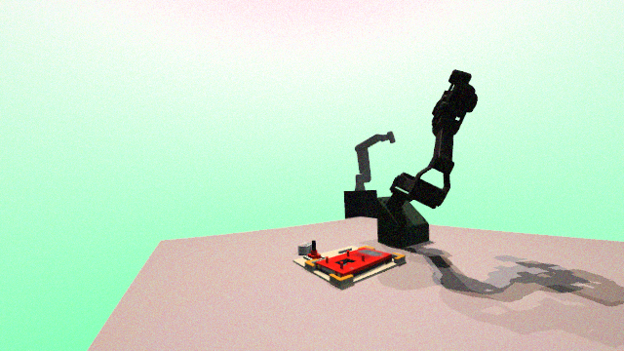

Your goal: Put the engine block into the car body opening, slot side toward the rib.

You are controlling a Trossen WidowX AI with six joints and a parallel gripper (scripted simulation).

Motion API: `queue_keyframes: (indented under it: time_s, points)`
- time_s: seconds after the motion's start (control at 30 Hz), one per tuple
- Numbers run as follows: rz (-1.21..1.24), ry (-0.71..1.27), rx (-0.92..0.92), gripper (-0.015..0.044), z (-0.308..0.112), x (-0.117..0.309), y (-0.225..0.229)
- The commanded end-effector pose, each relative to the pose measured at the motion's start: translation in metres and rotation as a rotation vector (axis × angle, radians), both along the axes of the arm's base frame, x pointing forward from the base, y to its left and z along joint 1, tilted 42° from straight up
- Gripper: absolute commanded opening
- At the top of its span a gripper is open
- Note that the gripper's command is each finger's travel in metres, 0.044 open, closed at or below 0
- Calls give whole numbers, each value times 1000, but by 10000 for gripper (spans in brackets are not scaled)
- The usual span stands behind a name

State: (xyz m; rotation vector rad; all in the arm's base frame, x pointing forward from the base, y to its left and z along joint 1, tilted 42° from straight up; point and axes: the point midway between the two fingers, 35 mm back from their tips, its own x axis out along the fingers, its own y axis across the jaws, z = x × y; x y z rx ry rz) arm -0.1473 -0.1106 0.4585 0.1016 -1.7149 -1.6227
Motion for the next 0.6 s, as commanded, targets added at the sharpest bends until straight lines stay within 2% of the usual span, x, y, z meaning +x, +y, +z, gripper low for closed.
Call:
queue_keyframes:
  time_s: [0.0,0.57]
  points:
    - [38,-4,95,440,-6,-5,-20]
    - [265,60,530,440,-50,-1,-118]
